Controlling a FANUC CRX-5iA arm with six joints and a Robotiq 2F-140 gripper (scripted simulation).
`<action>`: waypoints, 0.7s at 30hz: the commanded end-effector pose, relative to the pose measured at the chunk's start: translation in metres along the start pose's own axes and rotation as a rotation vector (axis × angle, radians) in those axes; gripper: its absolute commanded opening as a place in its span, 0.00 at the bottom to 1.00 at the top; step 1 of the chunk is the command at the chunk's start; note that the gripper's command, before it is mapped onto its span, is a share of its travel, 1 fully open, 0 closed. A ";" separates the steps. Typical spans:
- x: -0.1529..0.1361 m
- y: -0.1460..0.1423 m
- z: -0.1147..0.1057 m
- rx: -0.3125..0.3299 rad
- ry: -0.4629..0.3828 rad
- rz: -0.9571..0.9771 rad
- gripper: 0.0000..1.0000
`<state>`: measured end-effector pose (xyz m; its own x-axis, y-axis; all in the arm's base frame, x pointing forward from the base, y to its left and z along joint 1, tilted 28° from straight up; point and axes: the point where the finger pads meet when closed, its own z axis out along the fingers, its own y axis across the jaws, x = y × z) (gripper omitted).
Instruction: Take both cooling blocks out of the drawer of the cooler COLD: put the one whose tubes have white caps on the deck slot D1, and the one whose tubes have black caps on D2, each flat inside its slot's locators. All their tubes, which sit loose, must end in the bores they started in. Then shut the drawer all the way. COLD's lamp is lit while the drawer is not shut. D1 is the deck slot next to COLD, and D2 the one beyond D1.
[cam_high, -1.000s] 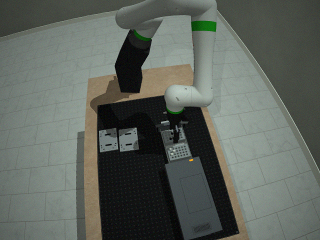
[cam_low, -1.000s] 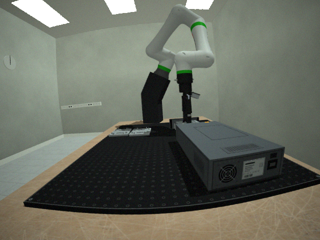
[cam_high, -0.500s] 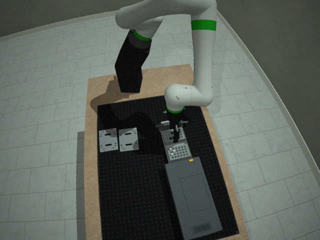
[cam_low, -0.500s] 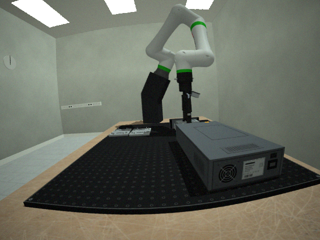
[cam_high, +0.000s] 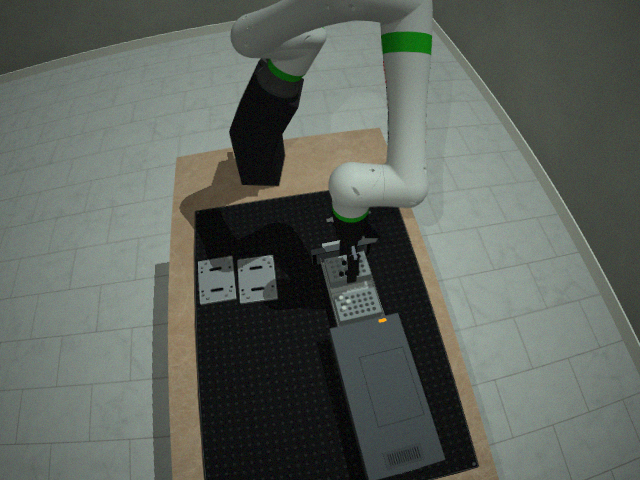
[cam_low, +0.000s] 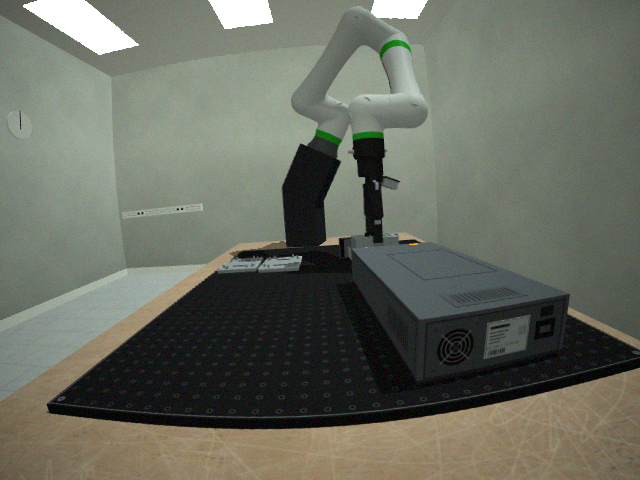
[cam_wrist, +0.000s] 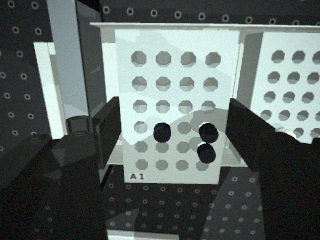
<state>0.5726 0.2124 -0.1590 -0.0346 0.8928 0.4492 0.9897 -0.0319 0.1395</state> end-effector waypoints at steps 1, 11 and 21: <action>0.000 0.001 -0.004 -0.002 0.000 0.000 0.10; 0.000 0.001 -0.017 -0.002 0.000 0.000 0.10; 0.000 0.001 -0.028 -0.002 0.000 0.000 0.10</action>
<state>0.5692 0.2019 -0.1384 -0.0345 0.8928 0.4492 0.9897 -0.0318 0.1393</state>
